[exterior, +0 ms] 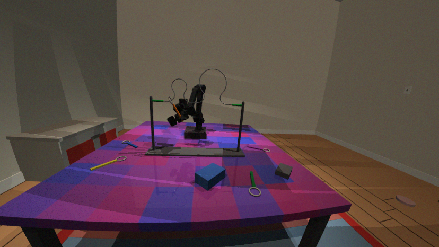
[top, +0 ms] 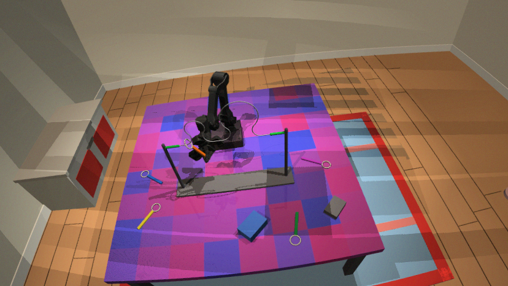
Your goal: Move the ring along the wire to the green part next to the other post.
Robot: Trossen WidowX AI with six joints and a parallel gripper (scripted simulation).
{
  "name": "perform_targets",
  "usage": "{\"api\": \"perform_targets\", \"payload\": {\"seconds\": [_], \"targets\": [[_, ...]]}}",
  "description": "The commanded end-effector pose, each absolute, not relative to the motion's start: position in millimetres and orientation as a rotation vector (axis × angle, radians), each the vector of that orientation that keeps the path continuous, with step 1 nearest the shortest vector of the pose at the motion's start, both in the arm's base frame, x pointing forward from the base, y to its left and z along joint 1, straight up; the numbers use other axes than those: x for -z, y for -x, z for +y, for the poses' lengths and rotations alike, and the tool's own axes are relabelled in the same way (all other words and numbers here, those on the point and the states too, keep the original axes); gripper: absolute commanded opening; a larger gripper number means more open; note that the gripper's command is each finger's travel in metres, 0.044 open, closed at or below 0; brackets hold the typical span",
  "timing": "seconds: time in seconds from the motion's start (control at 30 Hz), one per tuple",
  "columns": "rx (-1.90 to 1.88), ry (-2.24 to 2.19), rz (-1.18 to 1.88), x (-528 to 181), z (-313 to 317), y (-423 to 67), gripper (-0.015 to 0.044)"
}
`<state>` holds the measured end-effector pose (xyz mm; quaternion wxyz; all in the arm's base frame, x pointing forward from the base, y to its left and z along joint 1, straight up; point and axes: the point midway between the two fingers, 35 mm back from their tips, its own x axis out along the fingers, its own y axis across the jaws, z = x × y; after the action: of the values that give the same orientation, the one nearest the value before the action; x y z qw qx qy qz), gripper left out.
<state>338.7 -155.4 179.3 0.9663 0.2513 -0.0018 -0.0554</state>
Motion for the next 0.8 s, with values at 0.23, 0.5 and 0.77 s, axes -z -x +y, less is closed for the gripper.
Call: {"api": "perform_targets", "payload": {"seconds": [0.23, 0.5, 0.77], "targets": [[0.045, -0.726, 0.112, -200, -127, -326, -0.015], [-0.036, -0.909, 0.211, -223, -108, -313, -0.015], [-0.151, -1.103, 0.309, -251, -94, -299, -0.015]]}}
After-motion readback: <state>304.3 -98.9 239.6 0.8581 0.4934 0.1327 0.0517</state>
